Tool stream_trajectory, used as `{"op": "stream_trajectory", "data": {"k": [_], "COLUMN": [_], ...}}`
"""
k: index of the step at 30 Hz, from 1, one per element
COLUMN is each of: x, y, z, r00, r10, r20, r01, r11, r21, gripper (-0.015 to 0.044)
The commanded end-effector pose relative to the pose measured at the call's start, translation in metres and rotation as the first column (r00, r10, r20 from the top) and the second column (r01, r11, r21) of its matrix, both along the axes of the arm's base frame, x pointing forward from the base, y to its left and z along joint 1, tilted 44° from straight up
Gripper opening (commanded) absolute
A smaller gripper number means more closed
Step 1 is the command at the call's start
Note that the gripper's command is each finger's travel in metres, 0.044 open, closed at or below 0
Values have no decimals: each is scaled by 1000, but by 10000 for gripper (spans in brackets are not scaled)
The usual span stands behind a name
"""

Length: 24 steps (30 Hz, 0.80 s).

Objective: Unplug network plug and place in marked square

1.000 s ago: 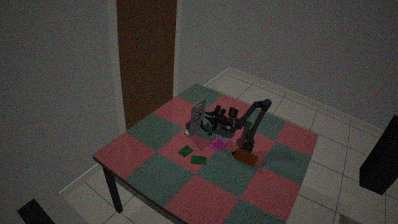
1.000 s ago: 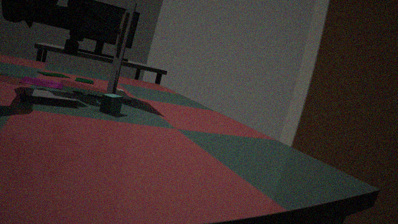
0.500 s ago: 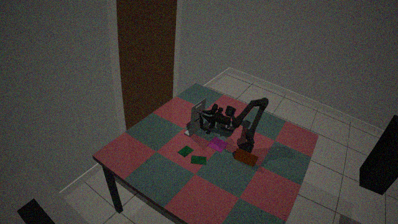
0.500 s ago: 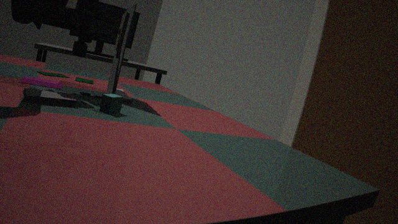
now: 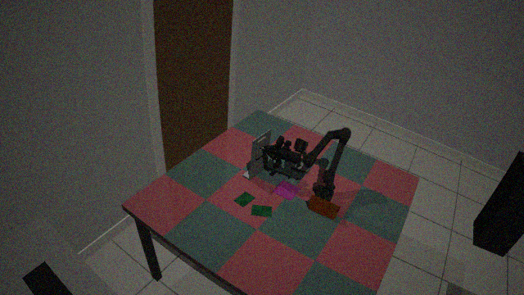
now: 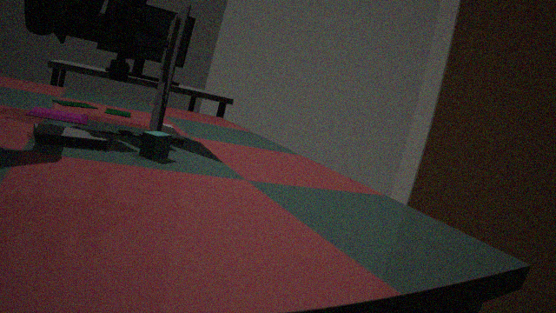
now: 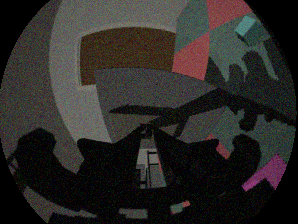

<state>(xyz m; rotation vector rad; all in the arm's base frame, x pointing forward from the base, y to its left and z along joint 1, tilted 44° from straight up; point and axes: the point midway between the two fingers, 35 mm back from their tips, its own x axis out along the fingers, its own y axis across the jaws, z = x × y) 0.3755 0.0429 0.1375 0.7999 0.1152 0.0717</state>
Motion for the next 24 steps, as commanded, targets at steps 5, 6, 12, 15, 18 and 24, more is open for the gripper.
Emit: {"op": "stream_trajectory", "data": {"k": [5, 6, 12, 15, 18, 24], "x": [1, 1, 1, 1, 0, -4], "y": [1, 1, 1, 1, 1, 1], "z": [-1, -1, -1, -1, -1, -1], "r00": [1000, 1000, 1000, 1000, 1000, 1000], "r10": [4, 4, 4, 4, 4, 4], "r20": [-3, -3, -3, -3, -3, -3], "r01": [-4, -4, -4, -4, -4, -4], "r11": [1000, 1000, 1000, 1000, 1000, 1000], "r21": [2, 2, 2, 2, 2, 2], "gripper": [44, 37, 0, 0, 0, 0]}}
